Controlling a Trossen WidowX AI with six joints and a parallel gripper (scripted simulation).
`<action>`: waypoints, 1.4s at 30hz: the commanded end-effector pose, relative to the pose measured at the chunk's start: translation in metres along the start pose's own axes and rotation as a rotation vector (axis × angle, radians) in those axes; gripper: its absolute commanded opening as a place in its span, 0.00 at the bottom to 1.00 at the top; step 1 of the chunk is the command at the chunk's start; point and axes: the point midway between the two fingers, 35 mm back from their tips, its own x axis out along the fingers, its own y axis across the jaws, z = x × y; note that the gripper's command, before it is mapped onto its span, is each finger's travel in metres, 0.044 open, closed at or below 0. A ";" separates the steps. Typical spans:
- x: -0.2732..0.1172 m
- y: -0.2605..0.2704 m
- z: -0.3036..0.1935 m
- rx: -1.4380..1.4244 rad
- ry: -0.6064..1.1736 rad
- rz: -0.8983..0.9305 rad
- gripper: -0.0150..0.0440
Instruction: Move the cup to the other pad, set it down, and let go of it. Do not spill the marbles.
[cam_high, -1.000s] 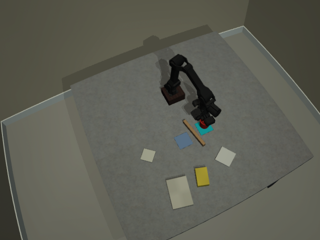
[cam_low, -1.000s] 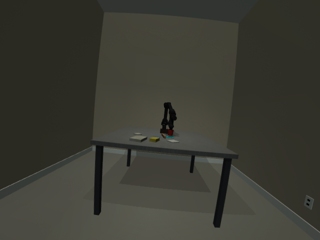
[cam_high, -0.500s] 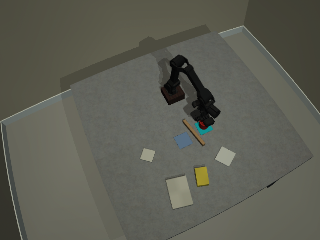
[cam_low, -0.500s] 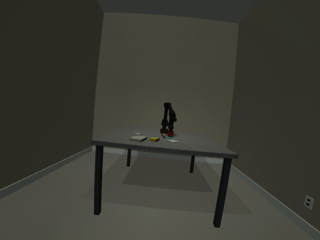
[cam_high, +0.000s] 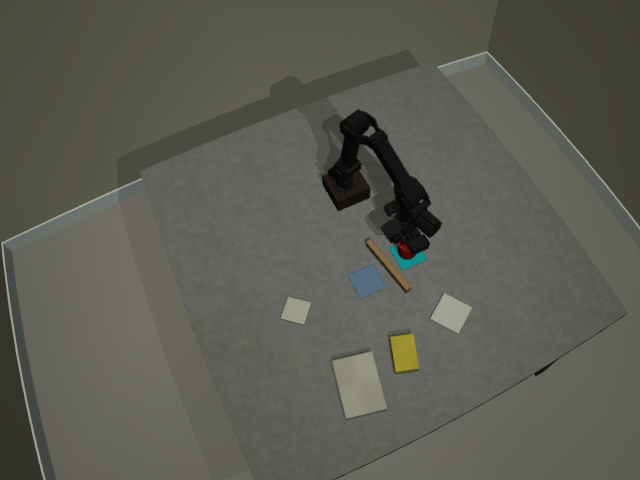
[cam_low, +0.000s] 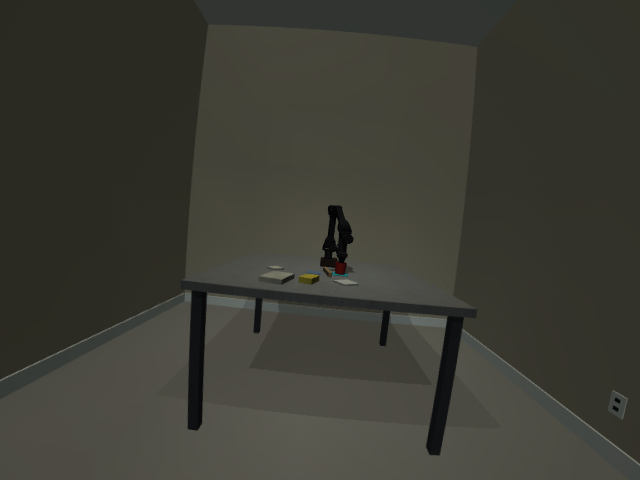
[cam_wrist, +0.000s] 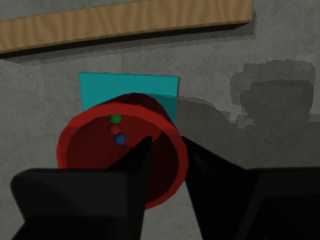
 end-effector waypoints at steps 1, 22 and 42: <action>0.000 0.000 0.000 0.000 0.000 0.000 0.47; -0.027 0.001 0.000 0.003 0.002 0.001 0.47; -0.046 -0.002 0.002 -0.001 -0.001 -0.003 0.65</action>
